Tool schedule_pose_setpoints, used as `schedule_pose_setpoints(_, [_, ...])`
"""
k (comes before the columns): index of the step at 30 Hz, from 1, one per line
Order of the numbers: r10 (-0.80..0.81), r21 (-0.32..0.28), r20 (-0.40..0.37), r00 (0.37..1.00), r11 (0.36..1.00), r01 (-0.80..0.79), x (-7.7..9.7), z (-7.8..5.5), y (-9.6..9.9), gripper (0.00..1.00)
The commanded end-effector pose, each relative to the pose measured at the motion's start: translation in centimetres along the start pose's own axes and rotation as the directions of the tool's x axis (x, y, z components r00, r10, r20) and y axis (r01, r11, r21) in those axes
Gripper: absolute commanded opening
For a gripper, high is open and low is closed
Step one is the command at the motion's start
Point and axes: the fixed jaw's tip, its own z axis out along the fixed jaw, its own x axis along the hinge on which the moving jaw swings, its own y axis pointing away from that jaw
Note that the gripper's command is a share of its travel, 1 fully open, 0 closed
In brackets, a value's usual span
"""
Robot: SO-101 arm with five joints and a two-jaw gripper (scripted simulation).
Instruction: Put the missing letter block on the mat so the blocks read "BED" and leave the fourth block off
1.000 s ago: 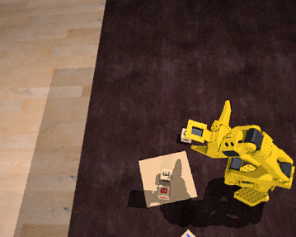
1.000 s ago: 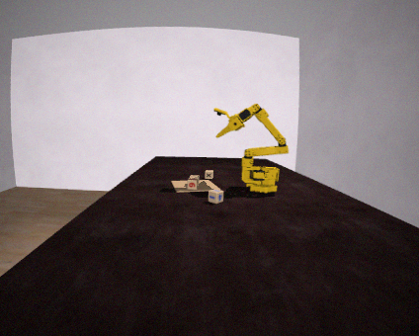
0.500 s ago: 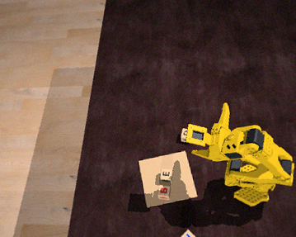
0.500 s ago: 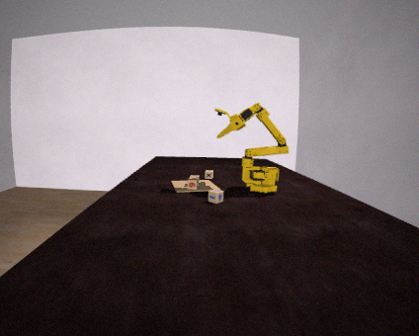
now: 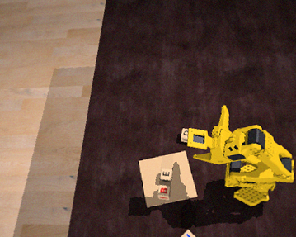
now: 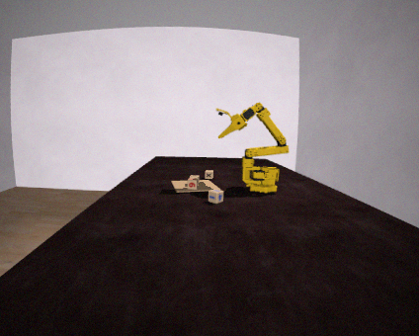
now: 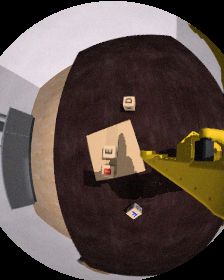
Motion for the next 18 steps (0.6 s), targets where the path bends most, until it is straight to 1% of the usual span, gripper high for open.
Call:
schedule_pose_setpoints(1, [-0.006,-0.03,0.042,0.999,1.0,0.007,-0.76,-0.88,0.46,1.0])
schedule_pose_setpoints(10, [-0.009,-0.042,0.038,0.999,0.999,0.011,-0.69,-0.95,0.66,1.0])
schedule_pose_setpoints(18, [-0.021,-0.081,0.027,0.999,0.996,0.024,-0.46,-1.2,1.27,1.0])
